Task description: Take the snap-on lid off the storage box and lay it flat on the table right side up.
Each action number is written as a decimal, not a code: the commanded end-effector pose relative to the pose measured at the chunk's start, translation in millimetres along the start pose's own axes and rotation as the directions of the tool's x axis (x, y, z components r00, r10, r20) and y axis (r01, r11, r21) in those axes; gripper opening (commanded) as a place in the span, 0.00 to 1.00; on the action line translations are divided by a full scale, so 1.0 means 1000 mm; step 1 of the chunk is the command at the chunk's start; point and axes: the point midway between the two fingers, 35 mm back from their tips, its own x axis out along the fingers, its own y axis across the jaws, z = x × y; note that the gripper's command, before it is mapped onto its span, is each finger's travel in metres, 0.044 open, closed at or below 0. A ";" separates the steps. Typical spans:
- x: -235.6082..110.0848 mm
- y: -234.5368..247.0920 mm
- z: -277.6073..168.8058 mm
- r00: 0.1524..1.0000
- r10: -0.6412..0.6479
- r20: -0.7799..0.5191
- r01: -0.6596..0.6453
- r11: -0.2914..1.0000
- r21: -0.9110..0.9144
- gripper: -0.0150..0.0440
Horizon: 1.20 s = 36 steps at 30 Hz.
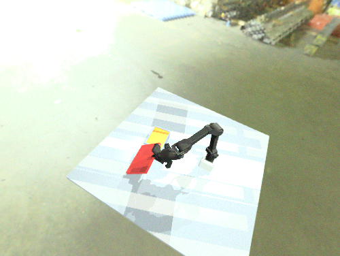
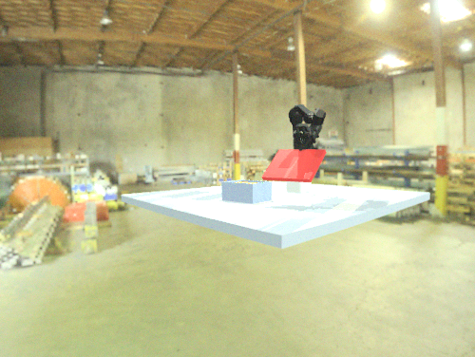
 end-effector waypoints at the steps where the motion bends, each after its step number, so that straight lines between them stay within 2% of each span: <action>1: 0.000 0.002 -0.001 1.000 0.008 0.006 -0.008 1.000 0.009 0.25; 36: 0.020 -0.023 0.003 1.000 0.008 0.007 -0.008 1.000 0.009 0.25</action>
